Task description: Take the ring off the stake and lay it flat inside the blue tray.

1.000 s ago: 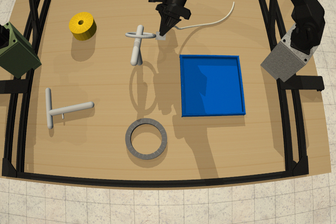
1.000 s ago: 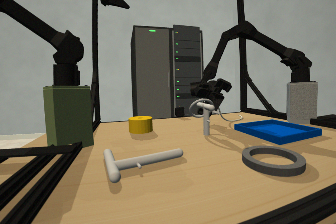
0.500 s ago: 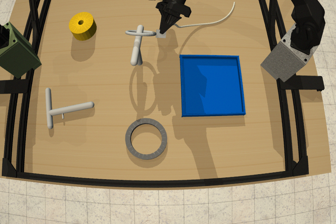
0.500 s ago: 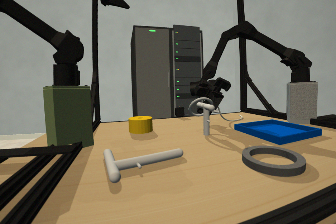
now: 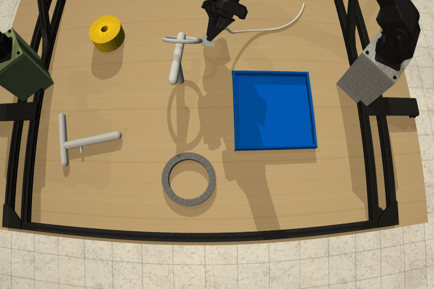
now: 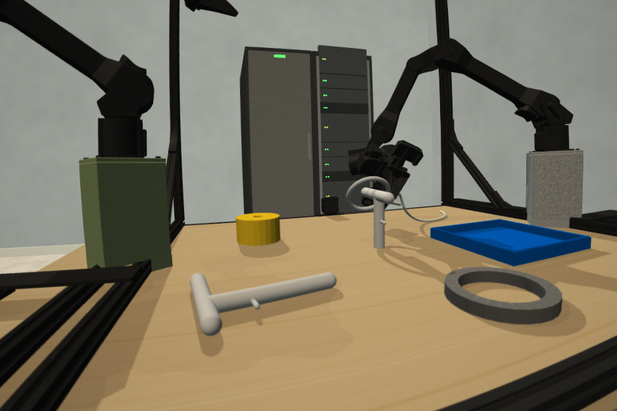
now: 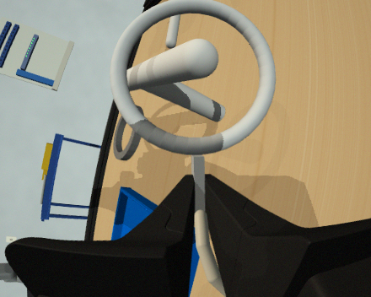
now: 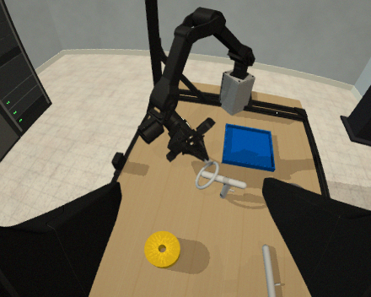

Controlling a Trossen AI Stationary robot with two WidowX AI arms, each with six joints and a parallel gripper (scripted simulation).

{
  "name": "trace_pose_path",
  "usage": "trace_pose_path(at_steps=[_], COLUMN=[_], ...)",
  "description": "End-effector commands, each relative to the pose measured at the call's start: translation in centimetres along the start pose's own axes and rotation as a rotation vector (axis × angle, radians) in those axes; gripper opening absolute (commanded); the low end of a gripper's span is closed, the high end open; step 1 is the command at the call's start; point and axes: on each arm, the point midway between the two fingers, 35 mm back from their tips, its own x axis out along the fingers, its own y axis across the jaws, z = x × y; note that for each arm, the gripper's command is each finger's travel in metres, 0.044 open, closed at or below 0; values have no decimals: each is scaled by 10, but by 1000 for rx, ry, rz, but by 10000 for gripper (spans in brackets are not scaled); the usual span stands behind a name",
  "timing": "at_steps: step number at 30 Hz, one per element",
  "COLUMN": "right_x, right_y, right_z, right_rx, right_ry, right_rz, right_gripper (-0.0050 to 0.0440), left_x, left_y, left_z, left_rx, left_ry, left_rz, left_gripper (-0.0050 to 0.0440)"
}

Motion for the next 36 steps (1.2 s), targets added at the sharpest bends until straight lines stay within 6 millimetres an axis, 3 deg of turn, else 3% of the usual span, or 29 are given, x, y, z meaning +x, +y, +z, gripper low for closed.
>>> trace_pose_path(at_steps=[1, 36], right_x=[0, 0], right_y=[-1, -1], right_z=[0, 0], right_rx=[2, 2], right_ry=[1, 1], right_rz=[-5, -5], right_gripper=[400, 400], left_x=[-4, -17], left_y=[0, -10], left_z=[4, 5], left_rx=[-13, -13], left_ry=[-5, -5], left_rz=[-4, -4], left_gripper=[0, 0])
